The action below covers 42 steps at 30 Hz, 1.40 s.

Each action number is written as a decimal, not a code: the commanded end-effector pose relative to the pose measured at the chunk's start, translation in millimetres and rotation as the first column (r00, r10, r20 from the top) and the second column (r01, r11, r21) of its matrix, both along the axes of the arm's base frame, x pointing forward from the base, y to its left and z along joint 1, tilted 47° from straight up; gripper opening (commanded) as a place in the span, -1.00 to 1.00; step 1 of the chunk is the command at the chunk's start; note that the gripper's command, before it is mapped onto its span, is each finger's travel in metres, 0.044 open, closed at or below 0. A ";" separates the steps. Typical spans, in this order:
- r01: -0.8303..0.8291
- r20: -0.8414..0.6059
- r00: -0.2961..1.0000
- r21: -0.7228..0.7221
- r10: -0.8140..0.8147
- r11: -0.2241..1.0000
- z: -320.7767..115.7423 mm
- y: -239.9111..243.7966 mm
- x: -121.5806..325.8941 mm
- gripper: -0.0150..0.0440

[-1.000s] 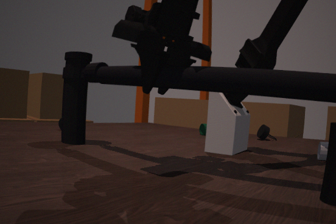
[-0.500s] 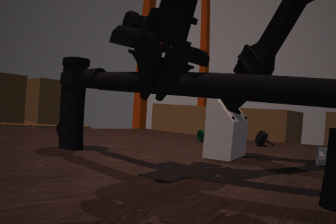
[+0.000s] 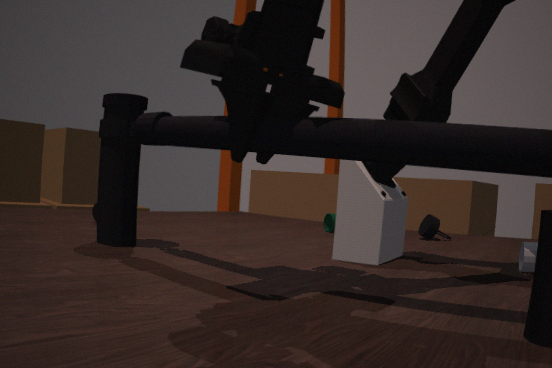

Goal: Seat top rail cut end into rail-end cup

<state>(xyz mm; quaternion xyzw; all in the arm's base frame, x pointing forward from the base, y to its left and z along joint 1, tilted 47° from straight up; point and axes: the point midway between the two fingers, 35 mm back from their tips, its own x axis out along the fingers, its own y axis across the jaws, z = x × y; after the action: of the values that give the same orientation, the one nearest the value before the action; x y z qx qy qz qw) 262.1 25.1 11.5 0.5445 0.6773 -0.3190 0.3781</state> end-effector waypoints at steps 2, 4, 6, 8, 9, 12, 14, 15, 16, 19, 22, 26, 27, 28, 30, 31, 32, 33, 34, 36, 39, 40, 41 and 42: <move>0.005 0.008 1.000 -0.022 -0.005 1.000 -0.1 -8.2 1.9 -0.49; 0.005 0.008 1.000 -0.022 -0.005 1.000 -0.3 -8.3 1.9 -0.49; 0.002 0.002 1.000 -0.006 -0.002 1.000 0.0 -2.9 0.5 -0.49; 0.002 0.002 1.000 -0.006 -0.002 1.000 0.0 -2.9 0.5 -0.49; 0.002 0.002 1.000 -0.006 -0.002 1.000 0.0 -2.9 0.5 -0.49; 0.002 0.002 1.000 -0.006 -0.002 1.000 -0.4 -3.2 0.6 -0.49; 0.002 0.002 1.000 -0.006 -0.002 1.000 -0.9 -3.7 0.7 -0.49; 0.002 0.002 1.000 -0.006 -0.002 1.000 -1.3 -4.0 0.8 -0.49; 0.002 0.002 1.000 -0.006 -0.002 1.000 -1.6 -4.4 0.9 -0.49; 0.002 0.002 1.000 -0.007 -0.002 1.000 -2.7 -5.5 1.2 -0.49; 0.002 0.002 1.000 -0.007 -0.002 1.000 -3.7 -6.6 1.3 -0.49; 0.002 0.003 1.000 -0.007 -0.002 1.000 -4.7 -8.4 1.6 -0.49; 0.002 0.003 1.000 -0.007 -0.002 1.000 -5.0 -8.8 1.6 -0.49; 0.002 0.003 1.000 -0.007 -0.002 1.000 -5.3 -9.2 1.7 -0.49; 0.002 0.003 1.000 -0.007 -0.002 1.000 -5.9 -10.1 2.0 -0.49; 0.002 0.003 1.000 -0.007 -0.002 1.000 -6.1 -10.5 2.1 -0.49; 0.002 0.003 1.000 -0.007 -0.002 1.000 -6.4 -10.9 2.2 -0.49; 0.002 0.003 1.000 -0.007 -0.002 1.000 -6.6 -11.3 2.3 -0.49; 0.002 0.003 1.000 -0.007 -0.002 1.000 -6.9 -11.8 2.4 -0.49; 0.002 0.003 1.000 -0.007 -0.002 1.000 -7.5 -12.6 2.5 -0.49; 0.002 0.003 1.000 -0.007 -0.002 1.000 -8.4 -13.9 2.6 -0.49; 0.002 0.003 1.000 -0.007 -0.002 1.000 -8.6 -14.3 2.6 -0.49; 0.002 0.003 1.000 -0.007 -0.002 1.000 -8.9 -14.7 2.7 -0.49; 0.002 0.003 1.000 -0.007 -0.002 1.000 -9.2 -15.1 2.8 -0.49</move>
<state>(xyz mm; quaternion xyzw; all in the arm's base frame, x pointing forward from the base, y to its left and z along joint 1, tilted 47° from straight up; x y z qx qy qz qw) 264.0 16.5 3.7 0.5452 0.6789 -0.3169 0.3760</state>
